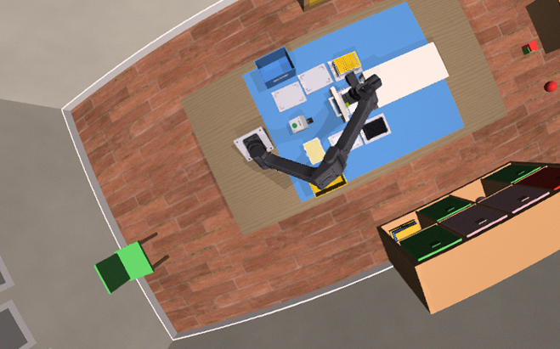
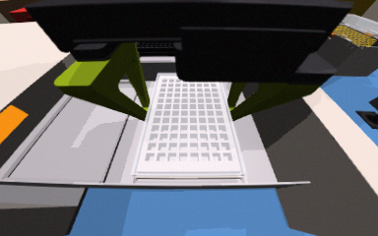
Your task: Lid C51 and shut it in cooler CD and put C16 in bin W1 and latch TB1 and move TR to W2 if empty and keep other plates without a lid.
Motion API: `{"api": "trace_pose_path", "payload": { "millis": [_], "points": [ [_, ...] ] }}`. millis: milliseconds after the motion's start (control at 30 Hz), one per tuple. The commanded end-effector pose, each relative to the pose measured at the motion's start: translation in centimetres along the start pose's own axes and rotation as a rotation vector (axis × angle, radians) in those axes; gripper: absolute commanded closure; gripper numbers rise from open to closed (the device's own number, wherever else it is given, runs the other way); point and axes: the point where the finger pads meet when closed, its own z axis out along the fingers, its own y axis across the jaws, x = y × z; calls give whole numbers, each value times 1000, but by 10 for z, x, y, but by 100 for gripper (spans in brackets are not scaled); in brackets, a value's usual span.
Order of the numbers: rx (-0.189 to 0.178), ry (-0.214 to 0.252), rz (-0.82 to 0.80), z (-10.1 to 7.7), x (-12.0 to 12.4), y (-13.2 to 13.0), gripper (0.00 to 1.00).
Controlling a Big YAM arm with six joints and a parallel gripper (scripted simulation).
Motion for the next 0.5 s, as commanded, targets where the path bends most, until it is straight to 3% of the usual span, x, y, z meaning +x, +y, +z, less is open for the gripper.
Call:
{"api": "trace_pose_path", "payload": {
  "millis": [0,67,100,467],
  "points": [
    [8,-1,2,2,2,-2,100],
    [8,-1,2,2,2,-2,100],
    [8,-1,3,2,2,-2,0],
    [8,-1,3,2,2,-2,0]
  ]
}}
